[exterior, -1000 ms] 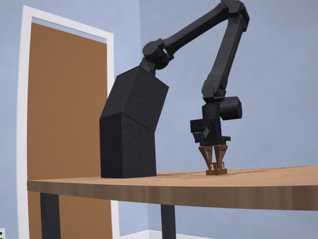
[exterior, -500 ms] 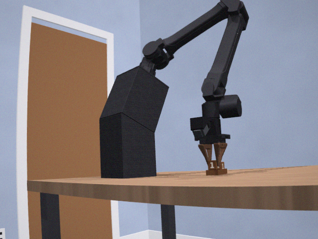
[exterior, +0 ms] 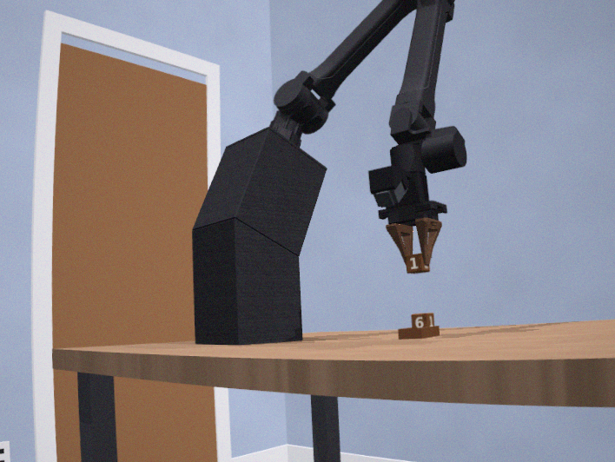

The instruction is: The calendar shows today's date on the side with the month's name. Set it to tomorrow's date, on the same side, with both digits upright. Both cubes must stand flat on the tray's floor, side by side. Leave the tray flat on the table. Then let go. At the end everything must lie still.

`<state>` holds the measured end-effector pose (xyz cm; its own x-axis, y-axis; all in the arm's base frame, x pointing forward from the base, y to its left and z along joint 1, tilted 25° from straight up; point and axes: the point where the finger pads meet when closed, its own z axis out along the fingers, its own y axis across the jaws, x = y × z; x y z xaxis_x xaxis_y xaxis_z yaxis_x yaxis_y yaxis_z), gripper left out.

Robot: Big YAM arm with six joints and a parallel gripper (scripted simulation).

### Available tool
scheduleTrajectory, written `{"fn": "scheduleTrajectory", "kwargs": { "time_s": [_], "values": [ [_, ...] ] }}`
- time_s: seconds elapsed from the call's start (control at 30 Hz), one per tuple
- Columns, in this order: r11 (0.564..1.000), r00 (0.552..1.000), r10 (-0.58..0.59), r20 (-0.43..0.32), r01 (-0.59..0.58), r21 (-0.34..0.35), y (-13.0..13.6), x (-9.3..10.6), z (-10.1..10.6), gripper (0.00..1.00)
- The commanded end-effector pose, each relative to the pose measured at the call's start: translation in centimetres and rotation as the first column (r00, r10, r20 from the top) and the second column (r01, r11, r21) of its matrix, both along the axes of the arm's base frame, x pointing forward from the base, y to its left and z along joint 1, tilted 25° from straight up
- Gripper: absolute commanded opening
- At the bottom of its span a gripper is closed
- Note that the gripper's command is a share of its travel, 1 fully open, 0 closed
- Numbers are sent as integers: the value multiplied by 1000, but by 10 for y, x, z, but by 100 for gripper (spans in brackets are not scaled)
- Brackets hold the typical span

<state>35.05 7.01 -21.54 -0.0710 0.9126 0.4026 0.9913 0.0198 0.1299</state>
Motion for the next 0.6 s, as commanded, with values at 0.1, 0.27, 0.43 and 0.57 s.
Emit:
{"fn": "scheduleTrajectory", "kwargs": {
  "time_s": [0.1, 0.27, 0.43, 0.57],
  "values": [
    [1000, 999, 4, -34, -4, -1, -9, -15, 0, 26],
    [1000, 1000, 4, -25, -4, -1, -9, -9, 1, 26],
    [1000, 1000, 13, -26, -13, -2, -9, -10, -1, 26],
    [995, 996, 94, 8, -94, -11, -15, -9, -7, 26]
  ]
}}
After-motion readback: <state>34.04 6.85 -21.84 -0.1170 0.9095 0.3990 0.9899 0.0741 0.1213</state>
